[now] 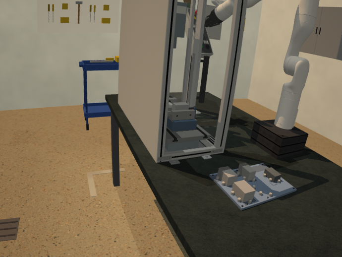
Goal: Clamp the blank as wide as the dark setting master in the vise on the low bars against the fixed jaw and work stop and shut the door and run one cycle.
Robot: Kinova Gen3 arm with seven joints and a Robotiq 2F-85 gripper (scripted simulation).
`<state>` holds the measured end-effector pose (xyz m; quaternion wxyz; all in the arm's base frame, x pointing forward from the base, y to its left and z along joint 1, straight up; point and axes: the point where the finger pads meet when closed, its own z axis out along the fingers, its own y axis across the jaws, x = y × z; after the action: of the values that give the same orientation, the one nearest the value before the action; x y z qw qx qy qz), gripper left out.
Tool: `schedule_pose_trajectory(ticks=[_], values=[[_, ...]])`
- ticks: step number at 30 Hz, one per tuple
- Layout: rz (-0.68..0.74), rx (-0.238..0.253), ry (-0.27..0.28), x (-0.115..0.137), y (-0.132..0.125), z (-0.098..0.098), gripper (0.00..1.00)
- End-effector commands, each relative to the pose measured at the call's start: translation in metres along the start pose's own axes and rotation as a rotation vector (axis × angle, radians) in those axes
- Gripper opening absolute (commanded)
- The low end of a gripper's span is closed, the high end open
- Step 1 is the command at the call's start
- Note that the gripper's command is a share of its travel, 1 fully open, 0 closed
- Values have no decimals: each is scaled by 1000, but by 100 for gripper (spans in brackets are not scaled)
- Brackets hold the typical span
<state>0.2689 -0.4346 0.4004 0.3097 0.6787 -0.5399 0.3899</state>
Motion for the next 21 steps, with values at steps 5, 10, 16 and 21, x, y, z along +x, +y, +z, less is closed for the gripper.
schedule_pose_trajectory(ticks=[5,10,16,21], values=[[1,0,1,1,0,0,10],[1,0,1,1,0,3,10],[1,0,1,1,0,4,10],[1,0,1,1,0,4,10]])
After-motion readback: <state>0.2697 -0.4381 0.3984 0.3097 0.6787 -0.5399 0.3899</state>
